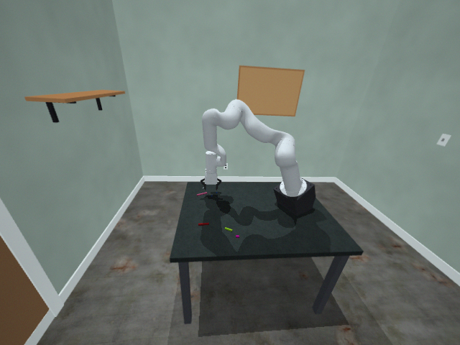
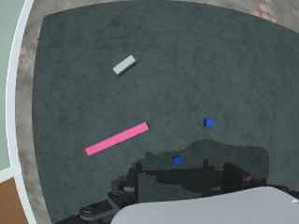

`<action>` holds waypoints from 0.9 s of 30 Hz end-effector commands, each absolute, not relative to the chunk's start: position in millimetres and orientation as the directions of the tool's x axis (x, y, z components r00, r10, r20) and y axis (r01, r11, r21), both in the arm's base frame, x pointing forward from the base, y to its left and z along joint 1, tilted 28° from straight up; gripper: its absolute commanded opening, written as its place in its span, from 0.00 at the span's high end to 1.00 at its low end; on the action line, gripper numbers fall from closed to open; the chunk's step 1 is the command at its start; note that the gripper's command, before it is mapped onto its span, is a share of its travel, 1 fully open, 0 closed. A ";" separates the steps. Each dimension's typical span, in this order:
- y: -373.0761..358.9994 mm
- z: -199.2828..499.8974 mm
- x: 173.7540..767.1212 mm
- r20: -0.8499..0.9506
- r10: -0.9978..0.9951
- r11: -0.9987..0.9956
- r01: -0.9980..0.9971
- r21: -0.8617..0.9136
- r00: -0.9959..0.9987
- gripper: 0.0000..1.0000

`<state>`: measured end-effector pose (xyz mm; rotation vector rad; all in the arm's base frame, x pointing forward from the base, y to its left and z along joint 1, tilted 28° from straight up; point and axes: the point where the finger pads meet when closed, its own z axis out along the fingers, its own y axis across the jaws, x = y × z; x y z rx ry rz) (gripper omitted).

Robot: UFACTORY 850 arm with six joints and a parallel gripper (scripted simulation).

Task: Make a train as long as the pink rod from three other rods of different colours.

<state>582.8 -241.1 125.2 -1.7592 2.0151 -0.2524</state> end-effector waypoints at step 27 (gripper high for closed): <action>-241.9 127.4 581.0 -0.020 -0.957 -0.245 -0.847 -0.472 0.288 0.00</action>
